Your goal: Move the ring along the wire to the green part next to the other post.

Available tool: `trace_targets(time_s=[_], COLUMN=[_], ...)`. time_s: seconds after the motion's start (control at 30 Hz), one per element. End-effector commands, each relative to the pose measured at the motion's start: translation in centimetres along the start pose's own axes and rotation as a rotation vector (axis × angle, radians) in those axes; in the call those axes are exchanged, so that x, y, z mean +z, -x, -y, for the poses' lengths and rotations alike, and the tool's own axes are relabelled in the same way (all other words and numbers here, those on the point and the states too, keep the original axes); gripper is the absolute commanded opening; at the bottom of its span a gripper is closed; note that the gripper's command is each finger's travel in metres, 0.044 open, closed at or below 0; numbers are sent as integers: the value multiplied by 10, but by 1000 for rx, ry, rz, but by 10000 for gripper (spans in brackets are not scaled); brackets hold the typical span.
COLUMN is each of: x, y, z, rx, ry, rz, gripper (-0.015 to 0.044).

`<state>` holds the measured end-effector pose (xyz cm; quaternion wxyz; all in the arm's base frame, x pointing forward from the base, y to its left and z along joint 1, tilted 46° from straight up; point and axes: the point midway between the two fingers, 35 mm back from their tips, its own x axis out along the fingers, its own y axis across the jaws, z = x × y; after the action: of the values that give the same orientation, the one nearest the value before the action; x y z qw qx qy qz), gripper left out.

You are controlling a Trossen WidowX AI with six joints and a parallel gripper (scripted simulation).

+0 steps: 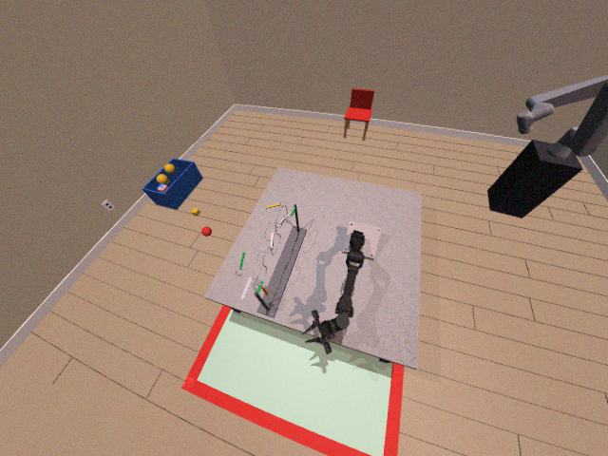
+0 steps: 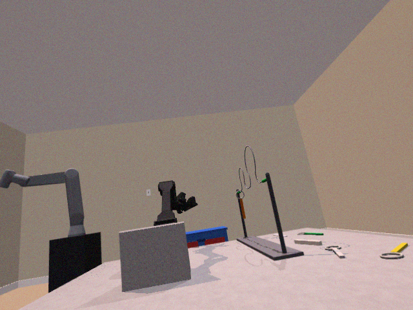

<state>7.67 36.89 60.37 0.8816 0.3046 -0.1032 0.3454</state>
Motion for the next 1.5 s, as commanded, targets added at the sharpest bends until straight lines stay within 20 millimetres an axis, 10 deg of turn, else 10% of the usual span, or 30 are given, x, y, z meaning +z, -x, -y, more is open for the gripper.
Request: trace_targets(time_s=[0.0, 0.53, 0.77, 1.07, 1.47], x=[-62, -196, -195, -147, -147], y=[-25, -57, -58, -100, -109], z=[30, 191, 193, 222, 228], rx=[-142, -641, -643, -639, -638], ry=[-33, -186, -186, -184, -184], rz=[-56, 20, 21, 25, 25], gripper=[160, 160, 160, 160, 160])
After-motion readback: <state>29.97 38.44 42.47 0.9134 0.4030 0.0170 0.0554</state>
